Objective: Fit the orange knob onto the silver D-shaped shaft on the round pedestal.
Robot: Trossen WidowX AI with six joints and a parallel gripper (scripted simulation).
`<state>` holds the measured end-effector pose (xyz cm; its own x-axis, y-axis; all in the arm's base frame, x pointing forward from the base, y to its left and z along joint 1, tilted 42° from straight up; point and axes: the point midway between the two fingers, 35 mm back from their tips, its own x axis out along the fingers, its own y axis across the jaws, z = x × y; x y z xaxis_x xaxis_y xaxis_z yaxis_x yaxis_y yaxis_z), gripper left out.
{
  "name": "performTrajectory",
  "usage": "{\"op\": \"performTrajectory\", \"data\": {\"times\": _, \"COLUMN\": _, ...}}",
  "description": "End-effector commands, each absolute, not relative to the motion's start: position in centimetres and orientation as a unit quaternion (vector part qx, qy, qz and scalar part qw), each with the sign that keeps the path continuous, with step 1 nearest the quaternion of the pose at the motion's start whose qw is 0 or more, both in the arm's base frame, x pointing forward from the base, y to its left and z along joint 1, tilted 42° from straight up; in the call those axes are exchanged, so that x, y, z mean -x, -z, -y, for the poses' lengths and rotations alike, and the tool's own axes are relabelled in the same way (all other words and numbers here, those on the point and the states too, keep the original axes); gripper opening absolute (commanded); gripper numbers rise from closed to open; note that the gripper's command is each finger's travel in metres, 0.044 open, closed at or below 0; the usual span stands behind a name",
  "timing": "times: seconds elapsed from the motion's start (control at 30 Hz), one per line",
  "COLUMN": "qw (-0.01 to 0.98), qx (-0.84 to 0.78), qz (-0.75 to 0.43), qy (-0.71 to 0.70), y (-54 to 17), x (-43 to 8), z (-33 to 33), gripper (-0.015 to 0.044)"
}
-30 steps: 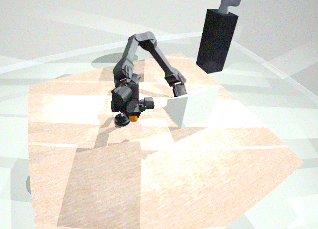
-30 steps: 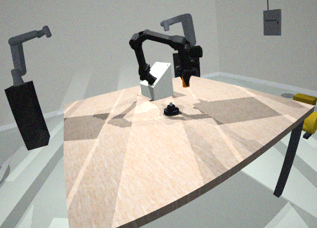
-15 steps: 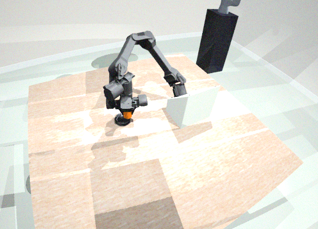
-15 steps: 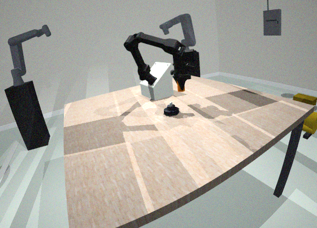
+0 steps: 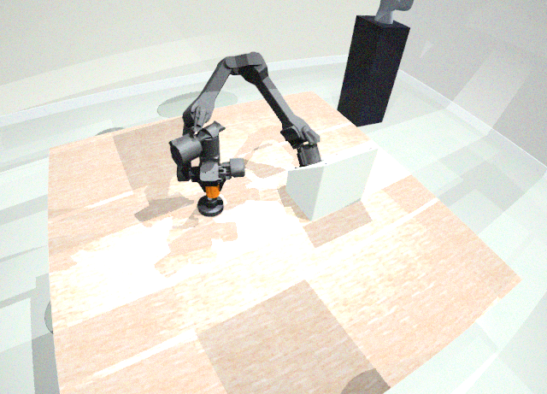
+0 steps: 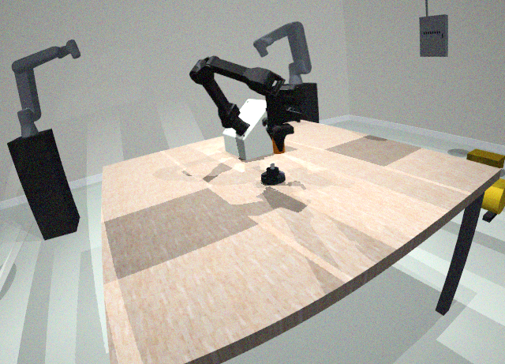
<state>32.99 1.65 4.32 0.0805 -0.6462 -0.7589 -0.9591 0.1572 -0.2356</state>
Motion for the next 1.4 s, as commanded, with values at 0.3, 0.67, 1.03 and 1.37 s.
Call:
{"op": "performTrajectory", "data": {"times": 0.3, "qw": 0.395, "qx": 0.623, "qz": -0.648, "qy": -0.19, "y": -5.9, "x": -33.1, "z": 1.3, "gripper": 0.0}}
{"op": "performTrajectory", "data": {"times": 0.67, "qw": 0.396, "qx": 0.622, "qz": -0.648, "qy": -0.189, "y": -4.0, "x": -33.3, "z": 2.9, "gripper": 0.0}}
{"op": "performTrajectory", "data": {"times": 1.03, "qw": 0.398, "qx": 0.621, "qz": -0.649, "qy": -0.187, "y": -4.1, "x": -33.5, "z": 2.7, "gripper": 0.0}}
{"op": "performTrajectory", "data": {"times": 1.37, "qw": 0.398, "qx": 0.621, "qz": -0.649, "qy": -0.187, "y": -4.0, "x": -33.4, "z": 3.0, "gripper": 0.0}}
